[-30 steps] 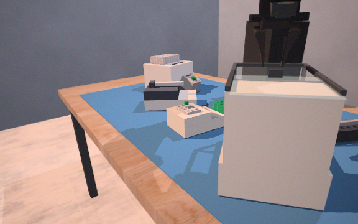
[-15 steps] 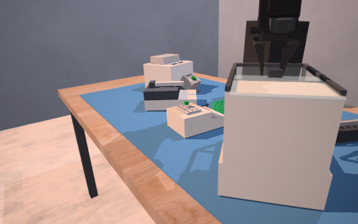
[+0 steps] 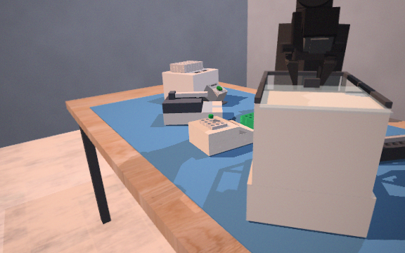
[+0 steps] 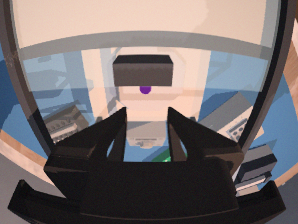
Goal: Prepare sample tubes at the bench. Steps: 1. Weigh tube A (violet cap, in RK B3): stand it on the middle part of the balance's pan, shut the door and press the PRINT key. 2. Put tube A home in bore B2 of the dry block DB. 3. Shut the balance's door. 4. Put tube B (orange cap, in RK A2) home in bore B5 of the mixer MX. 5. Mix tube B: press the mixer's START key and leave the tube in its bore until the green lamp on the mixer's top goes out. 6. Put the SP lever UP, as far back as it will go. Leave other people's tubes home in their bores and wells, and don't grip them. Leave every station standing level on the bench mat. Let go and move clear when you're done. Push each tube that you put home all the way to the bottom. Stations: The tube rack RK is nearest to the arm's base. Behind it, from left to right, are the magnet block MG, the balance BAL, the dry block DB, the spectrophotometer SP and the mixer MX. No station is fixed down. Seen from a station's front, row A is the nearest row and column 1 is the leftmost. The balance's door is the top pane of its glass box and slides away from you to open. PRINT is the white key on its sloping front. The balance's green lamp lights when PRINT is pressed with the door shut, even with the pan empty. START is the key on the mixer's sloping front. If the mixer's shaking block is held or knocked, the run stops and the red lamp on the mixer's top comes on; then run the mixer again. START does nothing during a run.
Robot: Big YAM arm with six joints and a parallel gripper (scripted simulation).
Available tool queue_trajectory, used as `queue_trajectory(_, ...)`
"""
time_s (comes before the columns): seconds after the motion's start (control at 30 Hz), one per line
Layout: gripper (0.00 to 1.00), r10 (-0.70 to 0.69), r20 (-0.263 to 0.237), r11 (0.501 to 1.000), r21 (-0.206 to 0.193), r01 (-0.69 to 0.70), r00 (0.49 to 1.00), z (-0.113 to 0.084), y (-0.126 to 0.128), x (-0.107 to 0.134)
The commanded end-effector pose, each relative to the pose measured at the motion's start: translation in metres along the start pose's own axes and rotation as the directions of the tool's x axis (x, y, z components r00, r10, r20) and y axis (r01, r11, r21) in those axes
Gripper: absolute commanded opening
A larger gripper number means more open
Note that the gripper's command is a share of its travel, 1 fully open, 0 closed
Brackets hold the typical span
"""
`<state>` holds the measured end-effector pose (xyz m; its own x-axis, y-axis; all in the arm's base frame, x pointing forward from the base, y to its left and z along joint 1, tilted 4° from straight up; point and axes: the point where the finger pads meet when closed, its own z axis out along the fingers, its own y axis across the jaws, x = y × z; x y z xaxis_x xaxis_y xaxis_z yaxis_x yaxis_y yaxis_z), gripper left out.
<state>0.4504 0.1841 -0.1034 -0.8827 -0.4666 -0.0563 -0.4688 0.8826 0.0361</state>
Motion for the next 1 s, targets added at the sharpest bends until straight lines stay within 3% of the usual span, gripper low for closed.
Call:
queue_trajectory(0.0, 0.36, 0.0, -0.004, 1.0, -0.003, 0.0, 1.0, 0.014, 0.007, 0.002)
queue_trajectory(0.73, 0.36, -0.002, 0.032, 1.0, 0.0, 0.002, 0.999, 0.039, 0.006, -0.018)
queue_trajectory(0.87, 0.36, -0.002, 0.032, 1.0, 0.0, 0.002, 0.999, 0.039, 0.005, -0.018)
queue_trajectory(0.9, 0.36, -0.002, 0.072, 1.0, 0.004, 0.002, 0.997, 0.02, 0.005, -0.03)
queue_trajectory(0.97, 0.36, -0.003, 0.071, 1.0, 0.004, 0.003, 0.997, 0.02, 0.005, -0.03)
